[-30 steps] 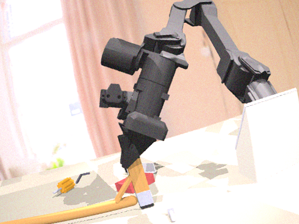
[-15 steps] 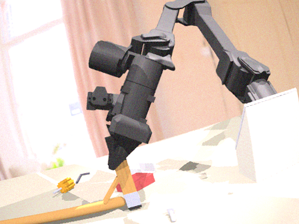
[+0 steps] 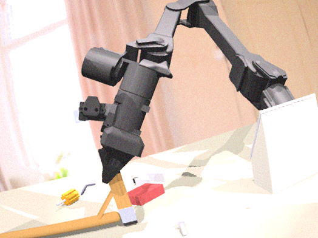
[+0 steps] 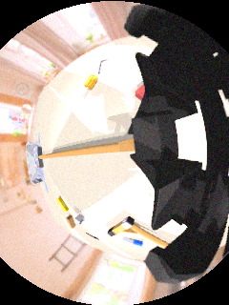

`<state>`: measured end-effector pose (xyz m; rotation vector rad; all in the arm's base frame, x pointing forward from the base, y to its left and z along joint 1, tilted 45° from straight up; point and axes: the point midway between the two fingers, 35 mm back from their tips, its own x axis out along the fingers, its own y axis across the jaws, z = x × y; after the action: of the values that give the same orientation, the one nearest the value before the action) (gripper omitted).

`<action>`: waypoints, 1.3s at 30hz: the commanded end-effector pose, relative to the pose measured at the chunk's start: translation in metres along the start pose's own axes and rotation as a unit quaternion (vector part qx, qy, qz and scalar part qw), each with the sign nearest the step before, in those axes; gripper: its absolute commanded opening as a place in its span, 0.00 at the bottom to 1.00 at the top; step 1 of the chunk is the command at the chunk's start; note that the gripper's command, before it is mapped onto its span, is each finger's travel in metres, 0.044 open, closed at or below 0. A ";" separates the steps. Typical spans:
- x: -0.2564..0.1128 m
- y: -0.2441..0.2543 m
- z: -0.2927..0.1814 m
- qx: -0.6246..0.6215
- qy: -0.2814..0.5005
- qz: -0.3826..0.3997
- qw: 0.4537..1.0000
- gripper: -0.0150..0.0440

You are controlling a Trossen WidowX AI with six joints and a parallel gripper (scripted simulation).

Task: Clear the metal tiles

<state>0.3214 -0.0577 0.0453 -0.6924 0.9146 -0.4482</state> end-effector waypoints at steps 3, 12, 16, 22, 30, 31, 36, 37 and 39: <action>0.006 0.000 0.013 0.003 -0.007 0.000 1.000 0.25; 0.015 0.001 0.024 0.005 -0.007 -0.002 1.000 0.25; 0.019 0.003 0.029 0.005 -0.008 -0.003 1.000 0.25; 0.025 0.006 0.035 0.006 -0.008 -0.004 1.000 0.25; 0.030 0.006 0.042 0.007 -0.008 -0.004 1.000 0.25; 0.031 0.006 0.043 0.007 -0.008 -0.004 1.000 0.25; 0.037 0.004 0.051 0.007 -0.008 -0.004 1.000 0.25; 0.038 0.004 0.052 0.007 -0.008 -0.004 1.000 0.25; 0.040 0.003 0.055 0.007 -0.008 -0.005 1.000 0.25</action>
<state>0.3803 -0.0620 0.0407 -0.6871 0.9037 -0.4619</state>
